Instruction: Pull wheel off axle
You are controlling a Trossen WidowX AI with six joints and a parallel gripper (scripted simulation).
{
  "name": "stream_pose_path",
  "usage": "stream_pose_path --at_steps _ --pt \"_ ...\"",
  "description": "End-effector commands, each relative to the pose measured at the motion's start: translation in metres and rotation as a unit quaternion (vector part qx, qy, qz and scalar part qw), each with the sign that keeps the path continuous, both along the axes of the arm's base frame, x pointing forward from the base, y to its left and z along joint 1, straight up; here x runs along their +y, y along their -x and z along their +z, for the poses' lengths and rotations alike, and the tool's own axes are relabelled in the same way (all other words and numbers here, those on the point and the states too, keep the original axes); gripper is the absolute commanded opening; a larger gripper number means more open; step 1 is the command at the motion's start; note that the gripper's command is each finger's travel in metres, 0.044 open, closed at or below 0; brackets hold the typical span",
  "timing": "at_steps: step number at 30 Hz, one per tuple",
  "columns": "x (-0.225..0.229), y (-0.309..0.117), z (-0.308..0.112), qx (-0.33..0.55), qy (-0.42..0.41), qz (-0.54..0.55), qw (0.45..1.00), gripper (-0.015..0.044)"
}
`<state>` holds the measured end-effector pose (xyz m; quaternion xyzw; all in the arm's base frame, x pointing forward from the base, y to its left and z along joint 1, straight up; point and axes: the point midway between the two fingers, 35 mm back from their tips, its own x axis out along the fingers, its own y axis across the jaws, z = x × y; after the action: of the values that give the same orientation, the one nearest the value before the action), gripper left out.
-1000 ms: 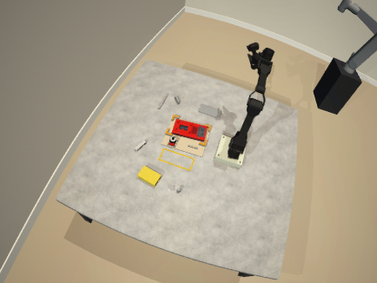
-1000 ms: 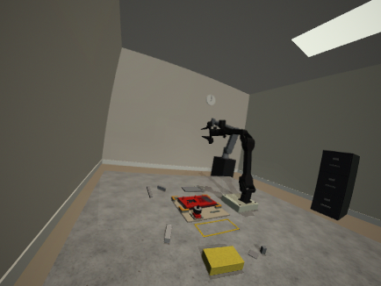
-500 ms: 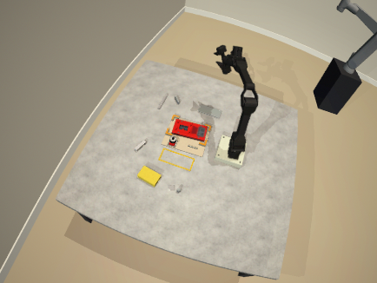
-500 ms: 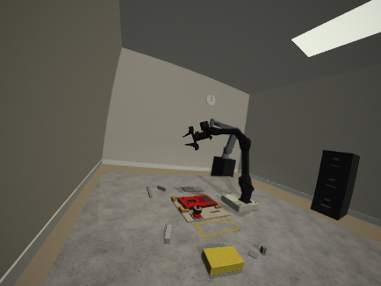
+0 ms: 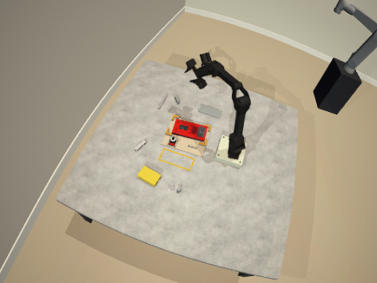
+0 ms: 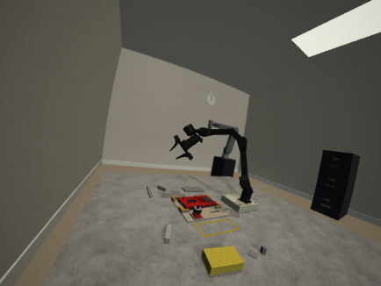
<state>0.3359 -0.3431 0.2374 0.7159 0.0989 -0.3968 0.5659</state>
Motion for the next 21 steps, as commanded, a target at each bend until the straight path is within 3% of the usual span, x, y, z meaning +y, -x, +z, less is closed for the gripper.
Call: stream_pose_path --at_steps 1,13,21 --pt "0.039 -0.022 -0.021 0.035 -0.034 0.027 0.998 0.0300" --pt "0.169 -0.061 -0.073 0.161 -0.102 0.107 0.976 0.0300" --pt "0.272 -0.052 -0.106 0.292 -0.118 0.145 0.938 0.0300"
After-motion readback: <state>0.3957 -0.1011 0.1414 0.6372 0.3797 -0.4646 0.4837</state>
